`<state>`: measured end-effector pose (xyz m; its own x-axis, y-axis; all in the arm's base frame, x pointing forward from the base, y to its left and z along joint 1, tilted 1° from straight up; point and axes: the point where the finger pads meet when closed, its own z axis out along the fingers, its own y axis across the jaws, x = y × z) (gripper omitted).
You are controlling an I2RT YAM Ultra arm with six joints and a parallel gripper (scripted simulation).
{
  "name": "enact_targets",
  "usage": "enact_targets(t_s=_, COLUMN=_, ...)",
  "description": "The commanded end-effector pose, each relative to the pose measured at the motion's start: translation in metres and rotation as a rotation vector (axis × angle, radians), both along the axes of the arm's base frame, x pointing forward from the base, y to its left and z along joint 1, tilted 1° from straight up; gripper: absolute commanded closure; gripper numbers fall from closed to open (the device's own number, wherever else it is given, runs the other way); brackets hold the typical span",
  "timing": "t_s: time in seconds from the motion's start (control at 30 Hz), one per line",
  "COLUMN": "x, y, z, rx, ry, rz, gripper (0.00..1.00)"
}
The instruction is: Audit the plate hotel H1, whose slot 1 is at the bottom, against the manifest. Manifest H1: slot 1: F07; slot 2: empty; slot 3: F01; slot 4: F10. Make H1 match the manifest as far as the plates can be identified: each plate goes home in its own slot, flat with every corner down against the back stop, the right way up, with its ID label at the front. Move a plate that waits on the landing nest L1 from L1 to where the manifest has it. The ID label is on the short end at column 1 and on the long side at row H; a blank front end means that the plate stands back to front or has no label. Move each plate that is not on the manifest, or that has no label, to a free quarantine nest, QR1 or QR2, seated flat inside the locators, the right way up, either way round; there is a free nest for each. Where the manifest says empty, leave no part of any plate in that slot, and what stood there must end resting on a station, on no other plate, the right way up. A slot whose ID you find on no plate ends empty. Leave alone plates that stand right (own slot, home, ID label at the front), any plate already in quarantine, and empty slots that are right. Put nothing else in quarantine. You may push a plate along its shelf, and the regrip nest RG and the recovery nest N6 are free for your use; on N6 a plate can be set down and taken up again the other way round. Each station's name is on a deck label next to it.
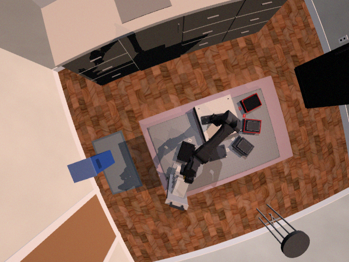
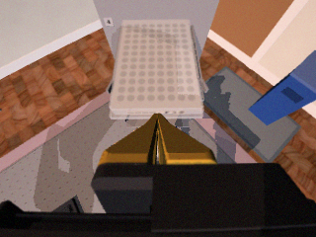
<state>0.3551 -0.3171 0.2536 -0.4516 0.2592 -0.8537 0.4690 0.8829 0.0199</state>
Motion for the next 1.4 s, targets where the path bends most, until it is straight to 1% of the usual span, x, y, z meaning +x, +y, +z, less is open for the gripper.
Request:
enact_targets(t_s=0.0, x=0.006, y=-0.003, z=0.007, rx=-0.027, ry=-0.025, rz=0.002, gripper=1.00)
enact_targets(t_s=0.63, x=0.006, y=-0.003, z=0.007, rx=-0.027, ry=-0.025, rz=0.002, gripper=1.00)
enact_targets(t_s=0.8, x=-0.001, y=0.000, z=0.007, rx=-0.027, ry=-0.025, rz=0.002, gripper=1.00)
enact_targets(t_s=0.87, x=-0.001, y=0.000, z=0.007, rx=-0.027, ry=-0.025, rz=0.002, gripper=1.00)
enact_targets(t_s=1.37, x=-0.023, y=0.012, z=0.007, rx=-0.026, ry=-0.024, rz=0.002, gripper=1.00)
